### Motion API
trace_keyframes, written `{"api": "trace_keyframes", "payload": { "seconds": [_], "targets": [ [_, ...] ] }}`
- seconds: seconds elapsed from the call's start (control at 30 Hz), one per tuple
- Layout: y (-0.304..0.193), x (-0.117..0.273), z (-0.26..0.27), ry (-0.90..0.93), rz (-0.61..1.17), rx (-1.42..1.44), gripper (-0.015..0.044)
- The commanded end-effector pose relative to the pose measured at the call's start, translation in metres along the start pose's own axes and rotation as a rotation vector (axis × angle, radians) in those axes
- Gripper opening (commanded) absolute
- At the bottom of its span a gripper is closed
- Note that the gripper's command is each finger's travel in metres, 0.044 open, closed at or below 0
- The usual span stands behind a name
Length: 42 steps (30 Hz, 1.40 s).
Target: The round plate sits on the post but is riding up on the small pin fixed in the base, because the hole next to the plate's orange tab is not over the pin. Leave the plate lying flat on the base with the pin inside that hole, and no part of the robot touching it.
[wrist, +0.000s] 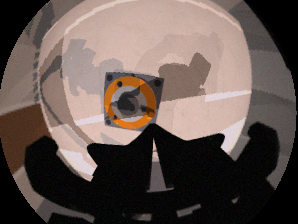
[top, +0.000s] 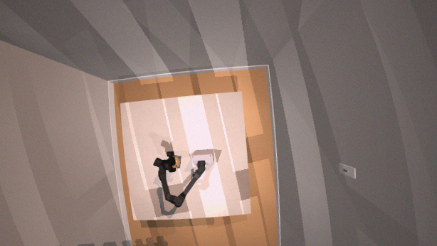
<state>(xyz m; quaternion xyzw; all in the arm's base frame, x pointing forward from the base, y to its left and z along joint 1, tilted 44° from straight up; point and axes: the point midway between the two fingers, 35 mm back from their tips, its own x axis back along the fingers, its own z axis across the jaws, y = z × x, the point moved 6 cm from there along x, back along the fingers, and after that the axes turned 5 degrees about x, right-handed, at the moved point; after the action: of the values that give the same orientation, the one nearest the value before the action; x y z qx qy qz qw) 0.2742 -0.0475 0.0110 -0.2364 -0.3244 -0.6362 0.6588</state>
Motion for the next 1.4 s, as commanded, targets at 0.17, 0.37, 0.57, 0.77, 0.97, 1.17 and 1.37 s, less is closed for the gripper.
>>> {"api": "trace_keyframes", "payload": {
  "seconds": [0.17,0.37,0.57,0.77,0.97,1.17,1.37],
  "targets": [
    [-0.006,-0.028,0.003,0.014,0.013,-0.009,0.0],
    [-0.003,-0.028,0.001,0.014,0.013,-0.009,0.0],
    [0.004,-0.029,-0.004,0.014,0.013,-0.009,0.0],
    [0.009,-0.03,-0.007,0.014,0.013,-0.009,0.0],
    [0.014,-0.03,-0.008,0.014,0.013,-0.008,0.0],
    [0.017,-0.03,-0.009,0.014,0.012,-0.008,0.0],
    [0.02,-0.03,-0.011,0.014,0.012,-0.008,0.0]
  ]
}}
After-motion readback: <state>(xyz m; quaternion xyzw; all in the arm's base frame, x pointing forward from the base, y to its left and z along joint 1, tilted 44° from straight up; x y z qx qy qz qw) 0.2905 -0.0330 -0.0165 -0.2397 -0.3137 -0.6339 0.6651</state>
